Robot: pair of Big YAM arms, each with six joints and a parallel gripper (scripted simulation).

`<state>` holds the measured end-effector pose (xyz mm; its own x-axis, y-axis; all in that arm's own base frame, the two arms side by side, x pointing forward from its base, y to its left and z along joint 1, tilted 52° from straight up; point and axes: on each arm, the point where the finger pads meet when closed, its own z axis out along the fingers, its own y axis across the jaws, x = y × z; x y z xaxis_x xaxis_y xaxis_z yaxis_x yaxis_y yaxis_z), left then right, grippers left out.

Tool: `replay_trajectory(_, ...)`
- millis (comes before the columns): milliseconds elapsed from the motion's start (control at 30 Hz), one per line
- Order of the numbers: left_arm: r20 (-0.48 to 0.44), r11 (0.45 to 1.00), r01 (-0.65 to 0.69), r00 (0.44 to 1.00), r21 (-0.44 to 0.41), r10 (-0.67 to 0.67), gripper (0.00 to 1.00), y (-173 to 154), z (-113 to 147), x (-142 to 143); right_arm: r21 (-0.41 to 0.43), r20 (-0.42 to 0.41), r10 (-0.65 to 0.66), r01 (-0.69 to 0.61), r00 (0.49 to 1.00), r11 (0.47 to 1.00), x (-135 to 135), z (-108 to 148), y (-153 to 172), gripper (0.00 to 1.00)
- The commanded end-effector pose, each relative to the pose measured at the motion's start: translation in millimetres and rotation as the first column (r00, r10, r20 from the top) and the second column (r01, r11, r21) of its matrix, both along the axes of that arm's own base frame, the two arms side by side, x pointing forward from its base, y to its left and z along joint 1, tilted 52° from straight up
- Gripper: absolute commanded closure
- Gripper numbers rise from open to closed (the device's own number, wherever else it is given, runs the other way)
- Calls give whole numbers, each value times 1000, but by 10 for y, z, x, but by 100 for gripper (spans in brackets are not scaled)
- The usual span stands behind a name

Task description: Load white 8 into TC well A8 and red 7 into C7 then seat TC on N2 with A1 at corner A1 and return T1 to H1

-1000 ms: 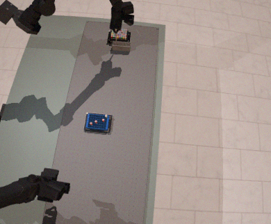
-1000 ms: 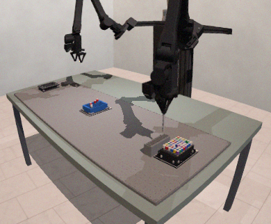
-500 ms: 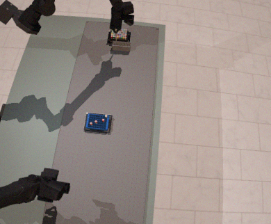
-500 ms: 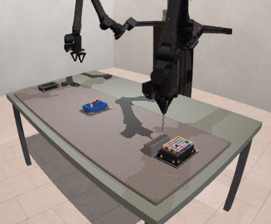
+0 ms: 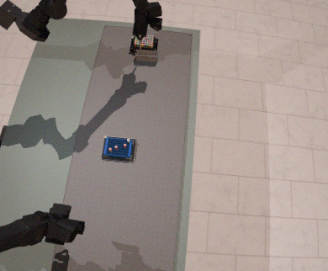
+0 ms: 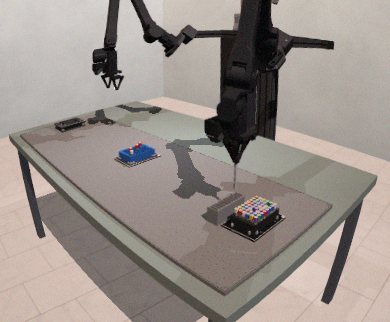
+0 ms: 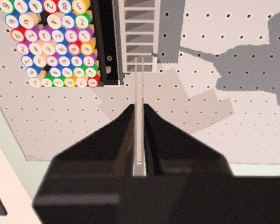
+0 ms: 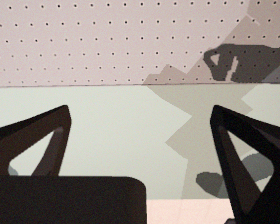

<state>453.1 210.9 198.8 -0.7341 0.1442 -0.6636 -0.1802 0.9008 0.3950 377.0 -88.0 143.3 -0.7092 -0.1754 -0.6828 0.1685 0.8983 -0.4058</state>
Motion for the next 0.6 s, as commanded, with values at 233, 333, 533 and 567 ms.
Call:
replay_trajectory(233, 10, 1000, -1, 1000, 6, 1, 93, 12, 51, 11, -10, -1, 11, -11, 1000, 1000, 21, 45, 6, 0)
replay_trajectory(333, 10, 1000, -1, 1000, 6, 1, 93, 12, 51, 12, -10, -1, 11, -11, 1000, 1000, 21, 45, 6, 0)
replay_trajectory(533, 11, 1000, -1, 1000, 6, 1, 93, 12, 53, 14, -10, -1, 11, -11, 1000, 1000, 21, 45, 6, 0)
replay_trajectory(567, 11, 1000, -1, 1000, 6, 1, 93, 12, 54, 14, -10, -1, 11, -11, 1000, 1000, 21, 45, 6, 0)
